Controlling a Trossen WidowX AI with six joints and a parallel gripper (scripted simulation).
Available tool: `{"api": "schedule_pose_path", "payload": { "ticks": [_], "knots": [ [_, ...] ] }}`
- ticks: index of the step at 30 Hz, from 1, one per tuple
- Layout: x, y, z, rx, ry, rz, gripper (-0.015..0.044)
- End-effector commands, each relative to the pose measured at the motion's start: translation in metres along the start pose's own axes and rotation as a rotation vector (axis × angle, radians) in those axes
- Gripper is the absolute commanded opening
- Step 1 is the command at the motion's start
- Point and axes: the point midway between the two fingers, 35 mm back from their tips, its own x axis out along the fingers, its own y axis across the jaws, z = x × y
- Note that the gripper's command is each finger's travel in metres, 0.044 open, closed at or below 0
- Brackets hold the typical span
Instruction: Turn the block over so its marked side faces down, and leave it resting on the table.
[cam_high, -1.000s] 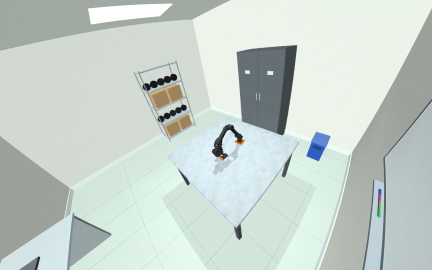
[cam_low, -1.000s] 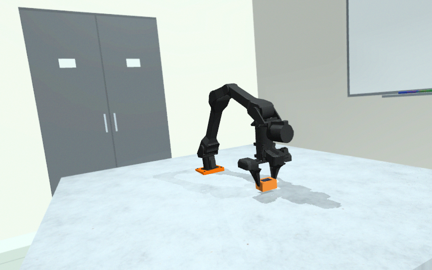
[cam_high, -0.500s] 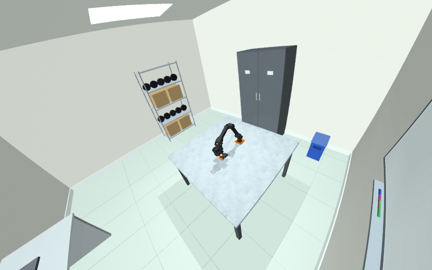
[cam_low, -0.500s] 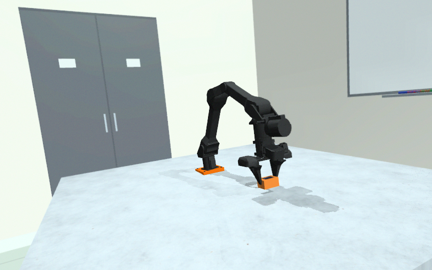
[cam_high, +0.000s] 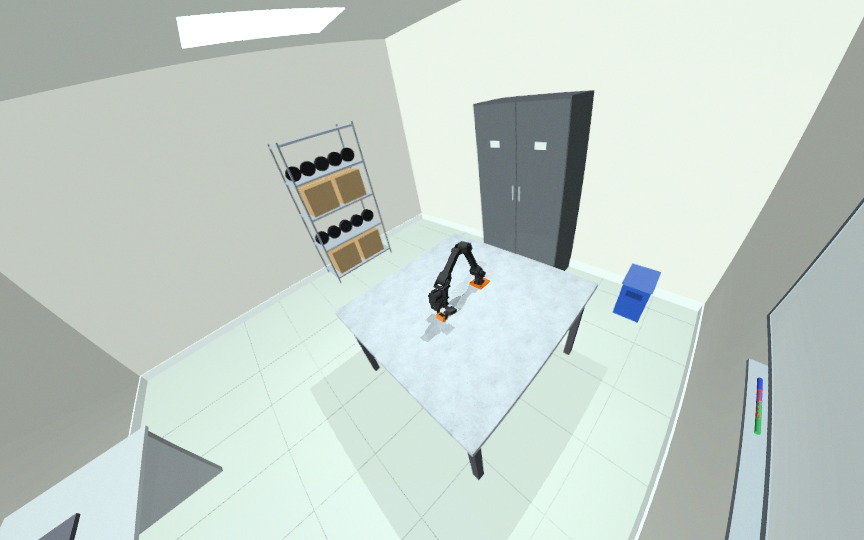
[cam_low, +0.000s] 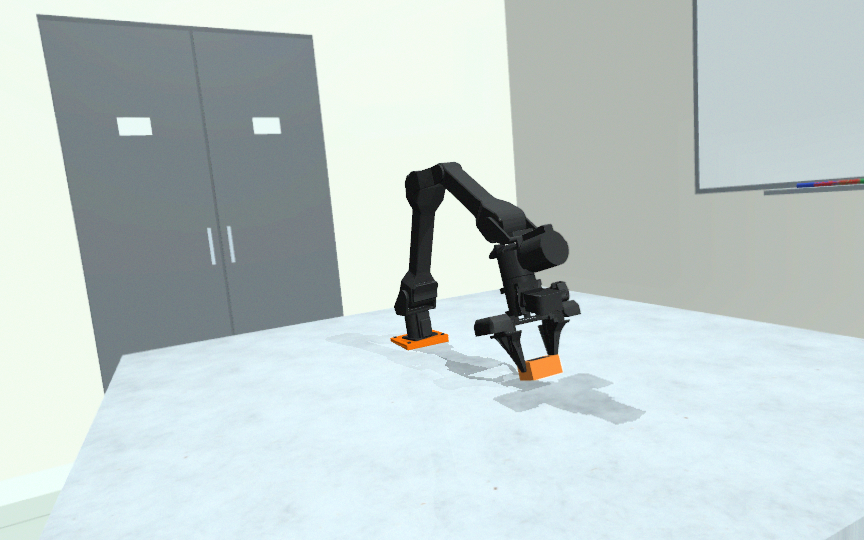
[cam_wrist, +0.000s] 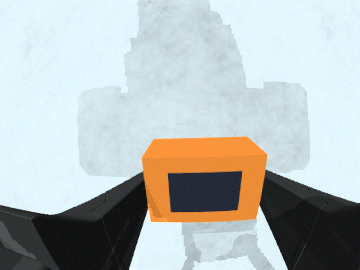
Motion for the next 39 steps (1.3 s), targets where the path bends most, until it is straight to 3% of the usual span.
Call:
{"api": "schedule_pose_path", "payload": {
  "ticks": [1, 15, 22, 39],
  "knots": [
    [-0.003, -0.001, 0.0, -0.004, -0.074, -0.004, 0.0],
    [-0.007, -0.002, -0.007, 0.0, -0.264, -0.003, 0.0],
    [-0.007, -0.002, -0.007, 0.0, -0.276, -0.003, 0.0],
    [0.025, 0.0, -0.003, -0.021, -0.524, -0.006, 0.0]
  ]
}}
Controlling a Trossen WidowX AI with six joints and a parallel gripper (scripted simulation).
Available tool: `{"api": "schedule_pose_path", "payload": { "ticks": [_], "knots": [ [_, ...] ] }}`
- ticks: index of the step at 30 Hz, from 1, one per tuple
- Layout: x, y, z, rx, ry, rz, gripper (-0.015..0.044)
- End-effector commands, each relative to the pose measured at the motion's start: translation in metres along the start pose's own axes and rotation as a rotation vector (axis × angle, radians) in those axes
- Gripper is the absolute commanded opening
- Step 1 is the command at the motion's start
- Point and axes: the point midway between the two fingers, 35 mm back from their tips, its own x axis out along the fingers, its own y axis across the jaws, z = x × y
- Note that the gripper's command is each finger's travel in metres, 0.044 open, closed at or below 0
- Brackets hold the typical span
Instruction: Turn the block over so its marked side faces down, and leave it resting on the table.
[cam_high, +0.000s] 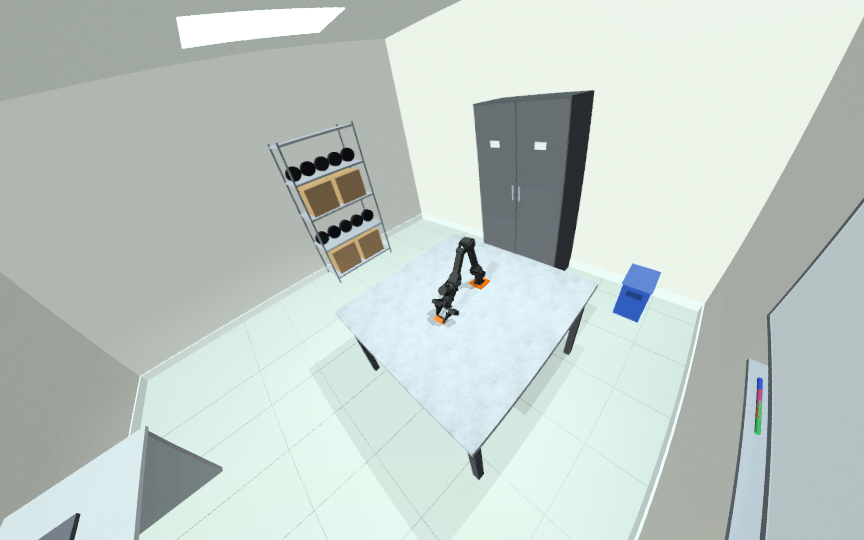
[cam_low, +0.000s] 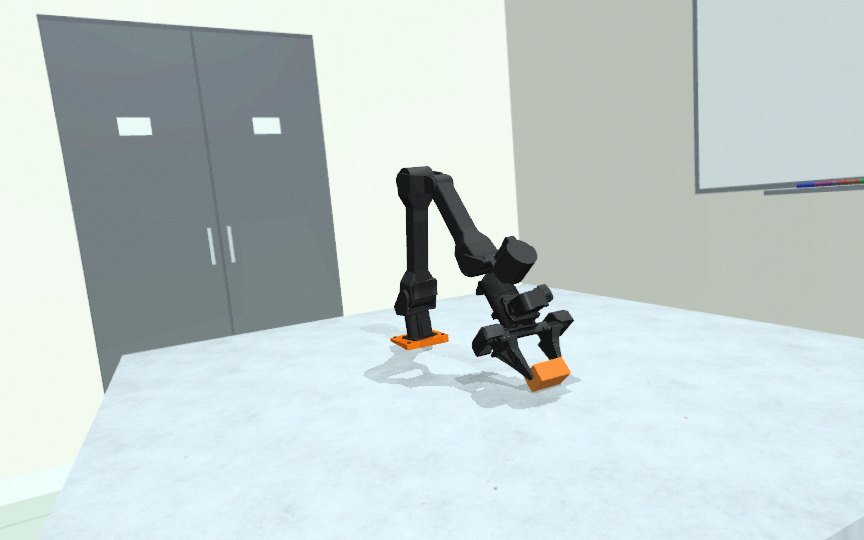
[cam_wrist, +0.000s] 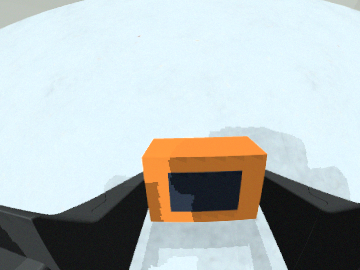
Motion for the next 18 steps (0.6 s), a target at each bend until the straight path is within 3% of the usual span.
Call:
{"api": "schedule_pose_path", "payload": {
  "ticks": [1, 18],
  "knots": [
    [0.0065, -0.0003, -0.0059, -0.004, -0.062, -0.006, 0.0],
    [0.0, -0.0017, -0.0158, 0.011, -0.327, -0.011, 0.0]
  ]
}}
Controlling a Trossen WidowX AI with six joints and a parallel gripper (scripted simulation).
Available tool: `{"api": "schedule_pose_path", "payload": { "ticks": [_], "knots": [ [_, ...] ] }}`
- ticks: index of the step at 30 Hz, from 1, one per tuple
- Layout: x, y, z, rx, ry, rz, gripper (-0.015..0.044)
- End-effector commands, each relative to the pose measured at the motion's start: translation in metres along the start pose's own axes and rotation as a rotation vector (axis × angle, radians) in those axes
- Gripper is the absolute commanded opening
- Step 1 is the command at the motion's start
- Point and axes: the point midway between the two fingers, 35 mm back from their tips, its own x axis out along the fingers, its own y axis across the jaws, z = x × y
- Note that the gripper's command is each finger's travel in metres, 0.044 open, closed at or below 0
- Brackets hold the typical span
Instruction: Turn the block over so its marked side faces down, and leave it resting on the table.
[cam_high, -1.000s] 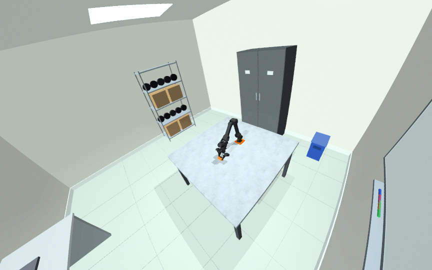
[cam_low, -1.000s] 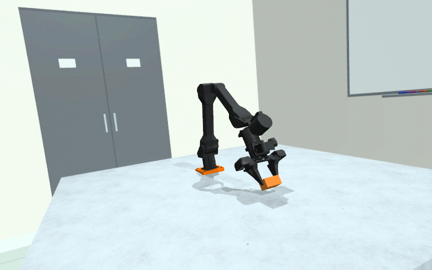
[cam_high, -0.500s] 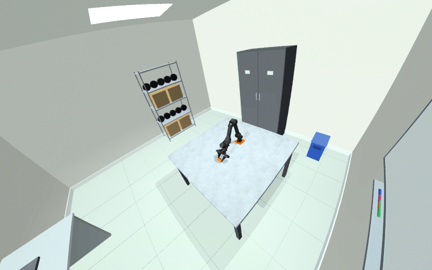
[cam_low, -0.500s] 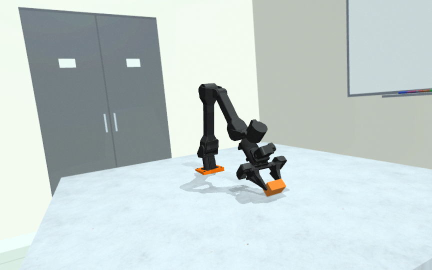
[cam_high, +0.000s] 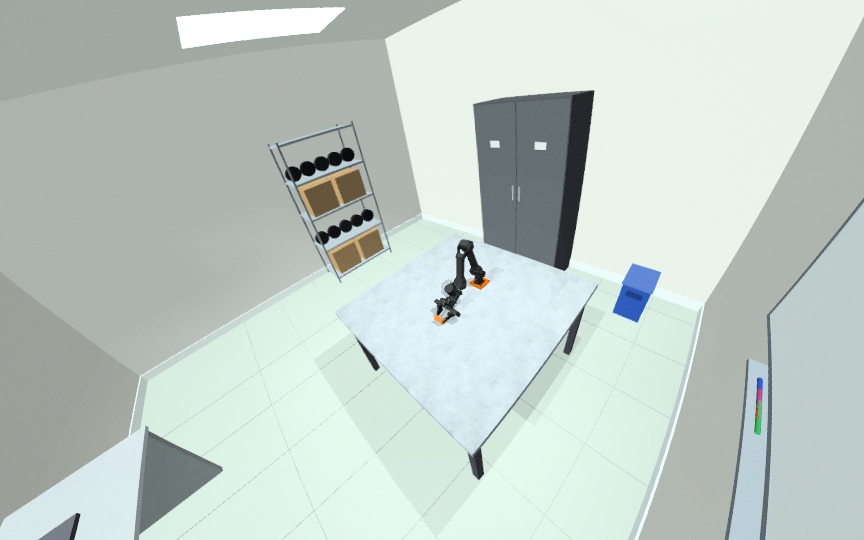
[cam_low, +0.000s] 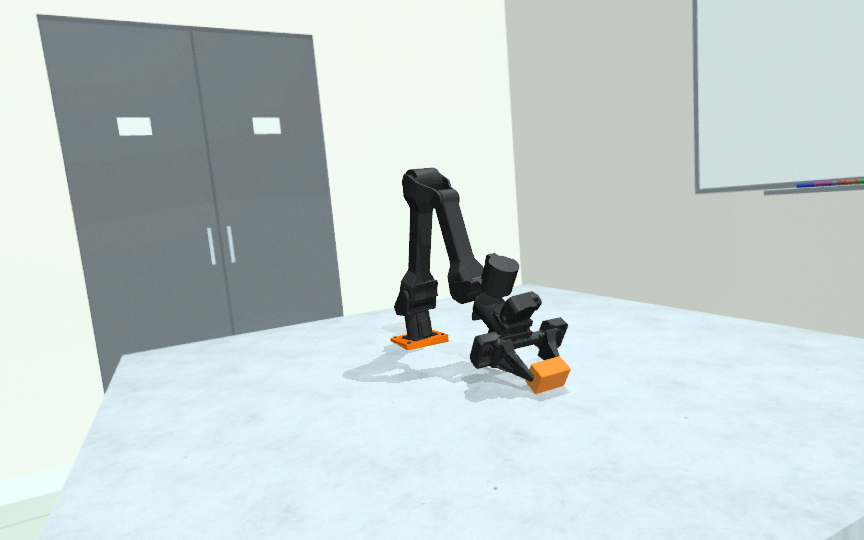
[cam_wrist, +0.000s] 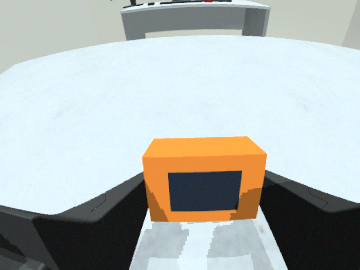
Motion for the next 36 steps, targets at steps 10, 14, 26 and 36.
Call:
{"api": "schedule_pose_path", "payload": {
  "ticks": [10, 14, 26, 36],
  "knots": [
    [-0.0109, -0.0022, -0.0036, 0.001, -0.11, -0.008, 0.0],
    [-0.0111, -0.0022, -0.0034, 0.001, -0.112, -0.008, 0.0],
    [-0.0111, -0.0022, -0.0034, 0.001, -0.112, -0.008, 0.0079],
    [-0.0111, -0.0022, -0.0034, 0.001, -0.112, -0.008, 0.0341]
  ]
}}
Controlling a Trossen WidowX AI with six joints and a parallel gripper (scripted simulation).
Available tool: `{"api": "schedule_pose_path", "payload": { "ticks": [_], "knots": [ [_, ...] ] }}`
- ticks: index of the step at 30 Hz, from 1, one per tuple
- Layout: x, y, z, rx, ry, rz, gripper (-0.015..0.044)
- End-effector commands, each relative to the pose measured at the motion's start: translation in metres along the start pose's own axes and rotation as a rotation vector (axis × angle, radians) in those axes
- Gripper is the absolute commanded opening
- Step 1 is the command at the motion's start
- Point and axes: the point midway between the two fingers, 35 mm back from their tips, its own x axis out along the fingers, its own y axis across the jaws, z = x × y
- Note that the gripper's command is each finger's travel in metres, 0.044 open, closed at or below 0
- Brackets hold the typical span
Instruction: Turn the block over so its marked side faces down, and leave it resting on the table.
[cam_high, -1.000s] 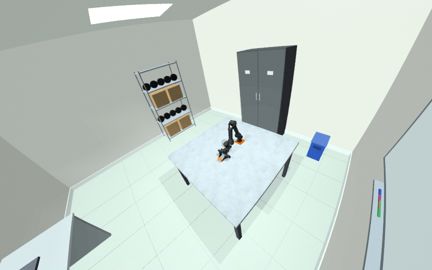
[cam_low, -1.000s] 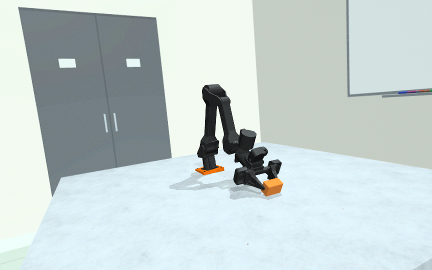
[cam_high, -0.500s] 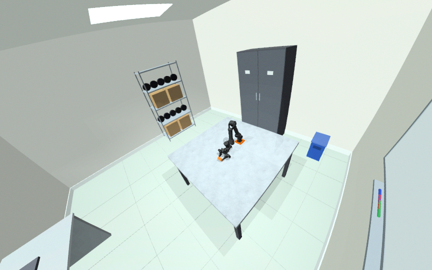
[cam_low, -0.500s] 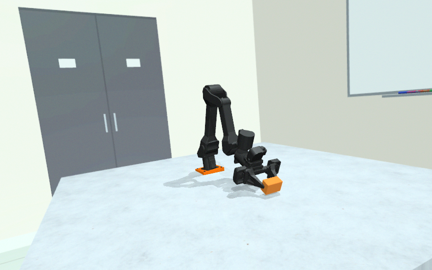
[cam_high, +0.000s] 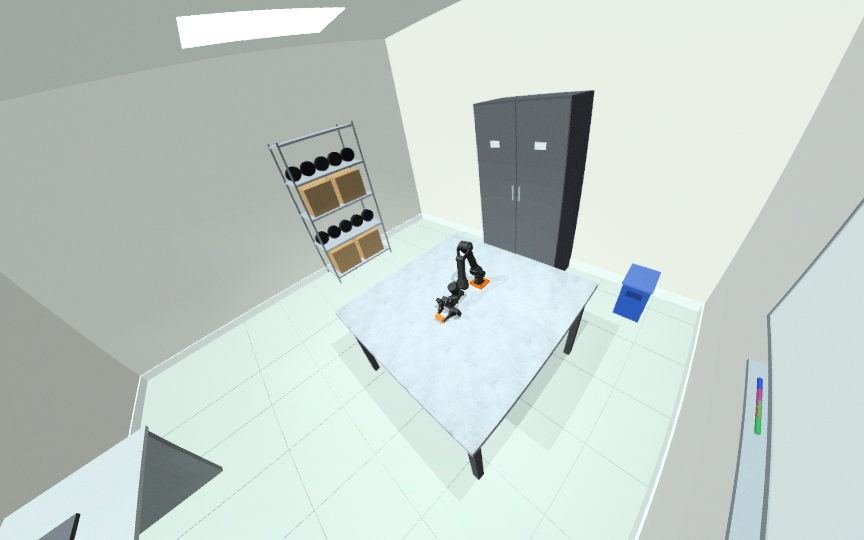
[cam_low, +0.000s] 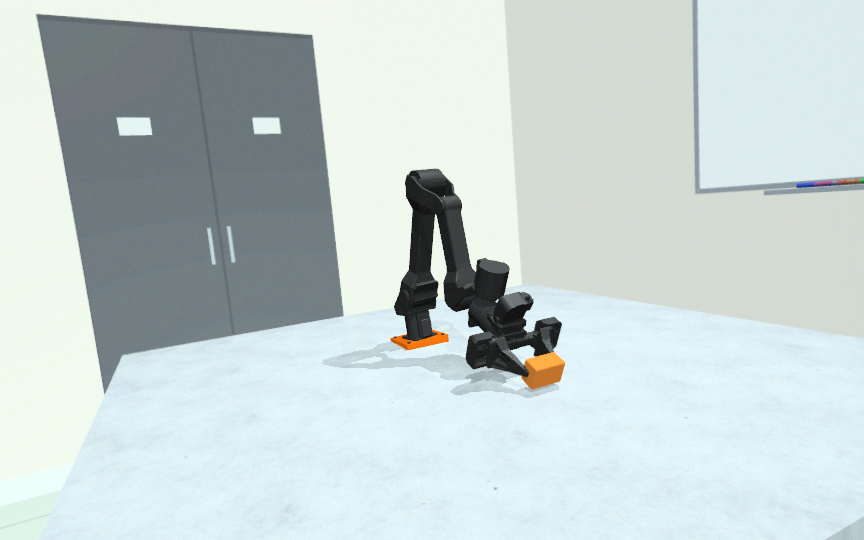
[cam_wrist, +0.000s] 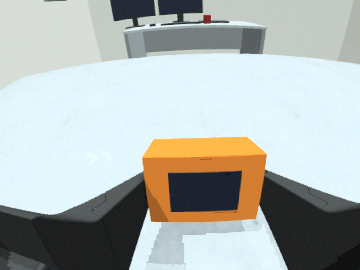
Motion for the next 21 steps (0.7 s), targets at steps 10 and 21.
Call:
{"api": "schedule_pose_path", "payload": {
  "ticks": [10, 21],
  "knots": [
    [-0.0001, -0.0006, 0.0005, -0.004, -0.003, -0.005, 0.044],
    [-0.0001, -0.0006, 0.0005, -0.004, -0.003, -0.005, 0.044]
  ]
}}
